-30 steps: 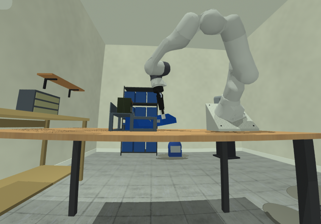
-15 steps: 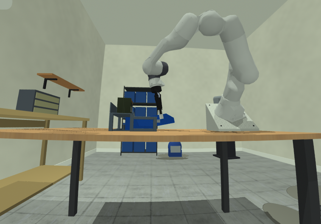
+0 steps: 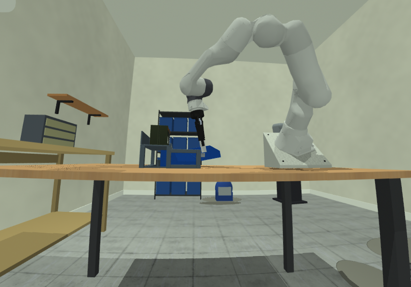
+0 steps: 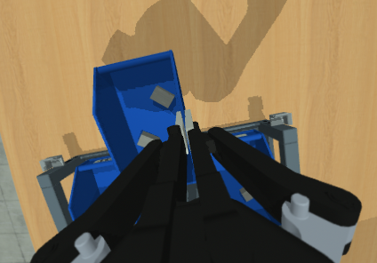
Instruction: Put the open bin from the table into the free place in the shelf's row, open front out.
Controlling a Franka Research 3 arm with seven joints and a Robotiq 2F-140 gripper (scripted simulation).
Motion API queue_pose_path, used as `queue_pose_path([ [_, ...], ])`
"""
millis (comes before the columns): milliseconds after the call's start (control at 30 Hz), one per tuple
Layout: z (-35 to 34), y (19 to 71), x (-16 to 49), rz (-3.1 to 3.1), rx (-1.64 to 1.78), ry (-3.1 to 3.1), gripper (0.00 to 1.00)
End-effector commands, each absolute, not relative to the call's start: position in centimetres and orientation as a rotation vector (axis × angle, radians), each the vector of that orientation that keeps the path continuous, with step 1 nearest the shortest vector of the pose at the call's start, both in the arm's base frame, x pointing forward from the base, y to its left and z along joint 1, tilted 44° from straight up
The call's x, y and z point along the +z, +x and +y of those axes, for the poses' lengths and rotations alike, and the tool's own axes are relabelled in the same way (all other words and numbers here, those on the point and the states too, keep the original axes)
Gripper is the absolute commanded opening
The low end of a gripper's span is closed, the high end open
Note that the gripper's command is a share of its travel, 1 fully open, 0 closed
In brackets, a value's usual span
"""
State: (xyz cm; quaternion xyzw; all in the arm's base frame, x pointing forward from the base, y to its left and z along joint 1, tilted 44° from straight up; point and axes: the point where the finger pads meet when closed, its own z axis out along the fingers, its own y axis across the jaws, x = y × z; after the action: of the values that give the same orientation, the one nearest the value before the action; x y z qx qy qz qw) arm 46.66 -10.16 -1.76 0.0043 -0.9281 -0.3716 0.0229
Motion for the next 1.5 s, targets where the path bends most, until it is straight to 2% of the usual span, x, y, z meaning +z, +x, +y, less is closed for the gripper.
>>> queue_pose_path([
  [0, -10.2, 47.1, -1.6, -2.866, -1.150, -0.003, 0.00],
  [1467, -10.6, 50.7, -1.3, -2.866, -1.149, -0.003, 0.00],
])
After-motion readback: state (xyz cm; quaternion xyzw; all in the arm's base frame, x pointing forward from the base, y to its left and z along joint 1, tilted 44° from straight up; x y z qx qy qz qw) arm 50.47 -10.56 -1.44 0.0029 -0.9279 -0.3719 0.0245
